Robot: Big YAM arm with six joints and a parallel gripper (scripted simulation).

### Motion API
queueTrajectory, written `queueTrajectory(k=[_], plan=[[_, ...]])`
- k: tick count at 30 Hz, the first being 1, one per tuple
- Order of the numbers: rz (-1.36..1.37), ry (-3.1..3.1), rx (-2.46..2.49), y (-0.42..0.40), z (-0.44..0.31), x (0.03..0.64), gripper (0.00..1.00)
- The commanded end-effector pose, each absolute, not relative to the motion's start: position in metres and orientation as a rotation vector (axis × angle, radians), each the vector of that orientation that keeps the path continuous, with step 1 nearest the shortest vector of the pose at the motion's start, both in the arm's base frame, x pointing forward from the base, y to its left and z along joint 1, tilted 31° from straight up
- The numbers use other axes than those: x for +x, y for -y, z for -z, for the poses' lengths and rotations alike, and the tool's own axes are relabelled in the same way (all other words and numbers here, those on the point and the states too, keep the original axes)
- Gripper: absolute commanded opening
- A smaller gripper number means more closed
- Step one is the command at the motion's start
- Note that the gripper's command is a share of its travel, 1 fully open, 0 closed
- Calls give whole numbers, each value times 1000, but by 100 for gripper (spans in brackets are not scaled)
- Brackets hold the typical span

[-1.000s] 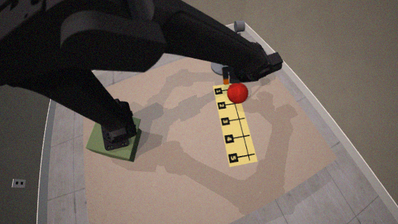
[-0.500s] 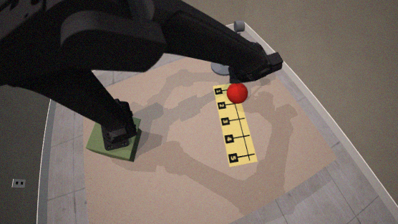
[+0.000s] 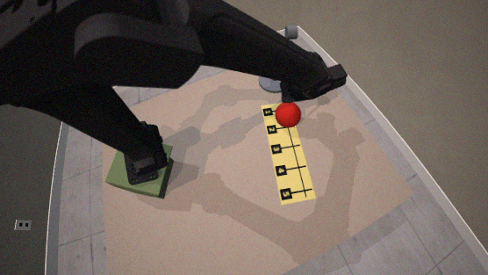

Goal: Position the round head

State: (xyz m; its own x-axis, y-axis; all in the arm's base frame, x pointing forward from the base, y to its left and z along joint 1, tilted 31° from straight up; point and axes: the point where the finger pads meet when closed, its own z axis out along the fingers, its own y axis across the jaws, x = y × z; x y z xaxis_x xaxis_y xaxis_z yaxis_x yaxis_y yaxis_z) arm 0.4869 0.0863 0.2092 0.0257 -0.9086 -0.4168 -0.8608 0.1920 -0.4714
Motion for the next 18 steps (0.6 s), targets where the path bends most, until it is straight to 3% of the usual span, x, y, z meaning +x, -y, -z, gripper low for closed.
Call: queueTrajectory(k=[1, 18], plan=[[97, -1816, -1654, -87, -214, 487, 0], [103, -1809, -1647, -79, -215, 486, 0]])
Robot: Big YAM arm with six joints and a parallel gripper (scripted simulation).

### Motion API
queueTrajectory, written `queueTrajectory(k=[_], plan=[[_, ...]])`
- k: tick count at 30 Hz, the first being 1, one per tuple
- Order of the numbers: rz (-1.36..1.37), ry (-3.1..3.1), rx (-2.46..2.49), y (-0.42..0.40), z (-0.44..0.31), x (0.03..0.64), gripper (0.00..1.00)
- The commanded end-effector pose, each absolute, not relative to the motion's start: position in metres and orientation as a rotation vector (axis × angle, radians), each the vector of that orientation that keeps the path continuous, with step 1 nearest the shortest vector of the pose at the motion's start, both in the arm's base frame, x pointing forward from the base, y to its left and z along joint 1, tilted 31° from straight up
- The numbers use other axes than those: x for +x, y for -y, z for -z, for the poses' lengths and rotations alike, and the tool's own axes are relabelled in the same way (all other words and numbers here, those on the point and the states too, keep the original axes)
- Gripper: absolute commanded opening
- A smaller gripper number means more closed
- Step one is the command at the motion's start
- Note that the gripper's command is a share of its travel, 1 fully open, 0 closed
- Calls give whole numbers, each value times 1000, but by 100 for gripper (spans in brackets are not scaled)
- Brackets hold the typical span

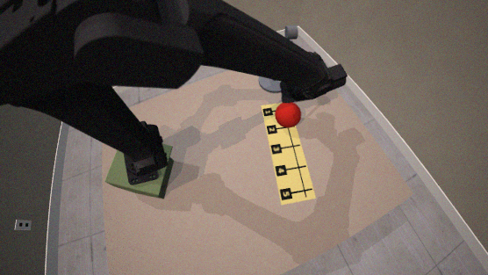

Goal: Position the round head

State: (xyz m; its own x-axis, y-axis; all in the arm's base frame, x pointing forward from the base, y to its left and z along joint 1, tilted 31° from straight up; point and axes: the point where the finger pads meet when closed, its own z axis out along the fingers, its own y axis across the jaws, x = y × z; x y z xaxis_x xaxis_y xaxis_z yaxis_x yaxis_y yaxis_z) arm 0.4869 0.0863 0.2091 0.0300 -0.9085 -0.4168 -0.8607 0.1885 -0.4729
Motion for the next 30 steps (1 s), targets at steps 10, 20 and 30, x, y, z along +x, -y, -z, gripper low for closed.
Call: queueTrajectory(k=[10, 20, 30], plan=[[110, -1797, -1627, -59, -220, 480, 0], [100, -1789, -1639, -55, -218, 481, 0], [87, -1782, -1655, -53, -217, 482, 0]])
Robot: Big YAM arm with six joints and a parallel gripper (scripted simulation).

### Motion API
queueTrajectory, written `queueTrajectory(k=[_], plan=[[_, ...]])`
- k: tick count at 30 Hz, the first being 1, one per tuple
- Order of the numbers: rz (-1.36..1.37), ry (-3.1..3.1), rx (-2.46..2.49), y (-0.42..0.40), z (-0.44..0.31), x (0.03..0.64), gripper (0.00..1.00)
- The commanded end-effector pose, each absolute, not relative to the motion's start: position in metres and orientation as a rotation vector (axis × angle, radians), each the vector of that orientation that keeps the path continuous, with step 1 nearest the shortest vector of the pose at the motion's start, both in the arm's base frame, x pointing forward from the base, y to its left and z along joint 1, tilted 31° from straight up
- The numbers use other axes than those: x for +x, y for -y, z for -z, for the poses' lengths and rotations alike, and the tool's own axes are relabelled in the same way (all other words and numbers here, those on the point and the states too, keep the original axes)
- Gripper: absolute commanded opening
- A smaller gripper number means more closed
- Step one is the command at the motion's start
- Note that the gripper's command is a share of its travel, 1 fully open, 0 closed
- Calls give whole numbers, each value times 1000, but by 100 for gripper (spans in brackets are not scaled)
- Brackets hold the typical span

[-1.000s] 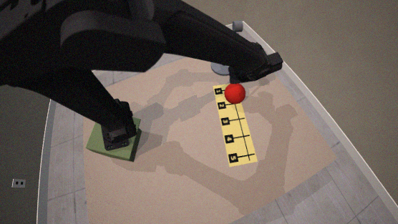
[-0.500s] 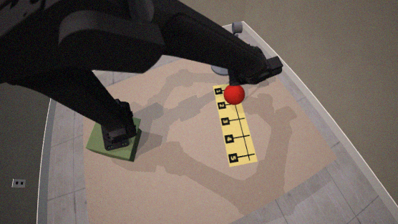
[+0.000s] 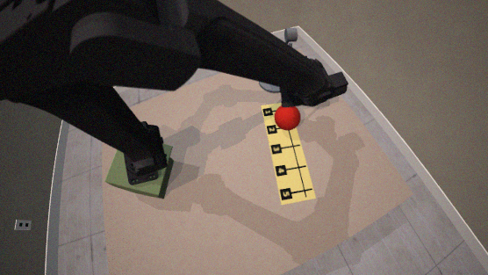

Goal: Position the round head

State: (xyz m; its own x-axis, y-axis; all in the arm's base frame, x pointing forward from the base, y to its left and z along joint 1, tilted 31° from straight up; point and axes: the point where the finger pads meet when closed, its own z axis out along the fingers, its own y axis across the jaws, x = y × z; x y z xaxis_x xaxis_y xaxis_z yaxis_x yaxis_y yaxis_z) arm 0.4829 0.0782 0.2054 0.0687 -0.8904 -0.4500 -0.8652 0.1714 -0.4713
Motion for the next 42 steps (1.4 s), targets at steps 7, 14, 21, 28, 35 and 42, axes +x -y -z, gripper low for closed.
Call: queueTrajectory(k=[7, 14, 21, 28, 35, 42], plan=[[81, -1774, -1659, -50, -216, 481, 0], [75, -1767, -1664, -47, -216, 480, 0], [83, -1771, -1662, -39, -218, 480, 0], [98, -1780, -1656, -27, -221, 479, 0], [107, -1785, -1653, -19, -224, 478, 0], [107, -1785, -1653, -11, -228, 478, 0]])
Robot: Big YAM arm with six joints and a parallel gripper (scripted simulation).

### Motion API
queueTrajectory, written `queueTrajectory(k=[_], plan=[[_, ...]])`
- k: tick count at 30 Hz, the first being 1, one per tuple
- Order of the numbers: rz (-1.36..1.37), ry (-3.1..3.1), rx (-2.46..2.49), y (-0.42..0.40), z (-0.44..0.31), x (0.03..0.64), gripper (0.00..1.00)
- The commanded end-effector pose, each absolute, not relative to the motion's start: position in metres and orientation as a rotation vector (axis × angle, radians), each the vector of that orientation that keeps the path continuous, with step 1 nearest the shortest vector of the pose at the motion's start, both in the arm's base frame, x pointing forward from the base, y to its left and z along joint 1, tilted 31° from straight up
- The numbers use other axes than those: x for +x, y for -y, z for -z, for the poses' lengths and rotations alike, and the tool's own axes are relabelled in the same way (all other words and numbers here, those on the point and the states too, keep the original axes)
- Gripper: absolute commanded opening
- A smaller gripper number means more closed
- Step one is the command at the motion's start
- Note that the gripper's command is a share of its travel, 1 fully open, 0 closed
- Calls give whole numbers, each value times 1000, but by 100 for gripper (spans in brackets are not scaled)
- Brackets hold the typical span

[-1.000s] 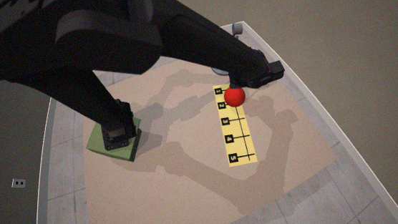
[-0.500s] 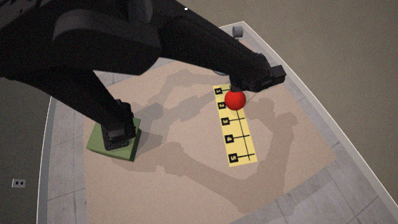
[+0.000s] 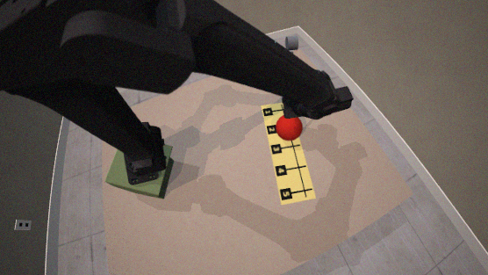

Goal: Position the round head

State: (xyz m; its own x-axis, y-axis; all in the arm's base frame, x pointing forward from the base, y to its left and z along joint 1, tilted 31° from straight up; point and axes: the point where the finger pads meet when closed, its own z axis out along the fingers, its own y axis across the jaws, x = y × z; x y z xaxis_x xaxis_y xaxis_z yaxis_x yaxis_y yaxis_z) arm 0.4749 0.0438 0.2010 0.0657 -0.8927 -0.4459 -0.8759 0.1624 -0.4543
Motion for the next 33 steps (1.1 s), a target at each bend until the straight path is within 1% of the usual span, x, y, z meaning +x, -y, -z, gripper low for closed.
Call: queueTrajectory(k=[1, 33], plan=[[107, -1785, -1653, -10, -229, 478, 0], [107, -1785, -1653, -13, -233, 482, 0]])
